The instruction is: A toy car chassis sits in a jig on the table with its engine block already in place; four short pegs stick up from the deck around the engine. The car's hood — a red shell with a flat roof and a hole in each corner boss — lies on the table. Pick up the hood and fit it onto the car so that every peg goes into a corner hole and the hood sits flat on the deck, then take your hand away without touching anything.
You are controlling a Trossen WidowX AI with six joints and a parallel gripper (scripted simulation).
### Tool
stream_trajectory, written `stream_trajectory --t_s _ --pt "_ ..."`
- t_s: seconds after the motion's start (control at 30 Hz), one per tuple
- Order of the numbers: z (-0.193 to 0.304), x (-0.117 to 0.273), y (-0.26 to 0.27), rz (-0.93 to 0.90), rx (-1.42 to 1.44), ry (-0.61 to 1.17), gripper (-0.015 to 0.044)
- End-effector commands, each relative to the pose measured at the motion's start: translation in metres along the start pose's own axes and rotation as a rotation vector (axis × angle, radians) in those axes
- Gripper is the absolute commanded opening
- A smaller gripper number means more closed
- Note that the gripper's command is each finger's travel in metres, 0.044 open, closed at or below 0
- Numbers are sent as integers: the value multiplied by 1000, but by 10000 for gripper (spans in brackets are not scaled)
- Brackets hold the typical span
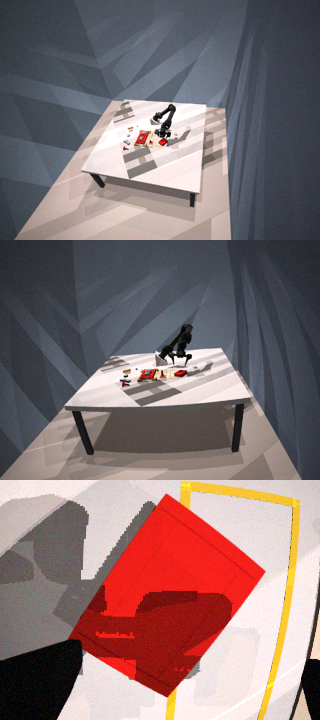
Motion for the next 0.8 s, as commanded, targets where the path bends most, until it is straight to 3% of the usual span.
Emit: stream_trajectory --t_s 0.0,0.77 --pt "-16 3 -19 -155 -553 94 440" --pt "-16 -4 -18 -155 -553 94 440"
Point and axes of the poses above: the point midway between the two fingers, 35 mm back from their tips, its own x axis back along the fingers, its own y axis across the jaws, z = x × y, the point moved 10 cm from there along x, back along the fingers, and after that the axes turned 5 degrees about x, right-handed, at the moved point
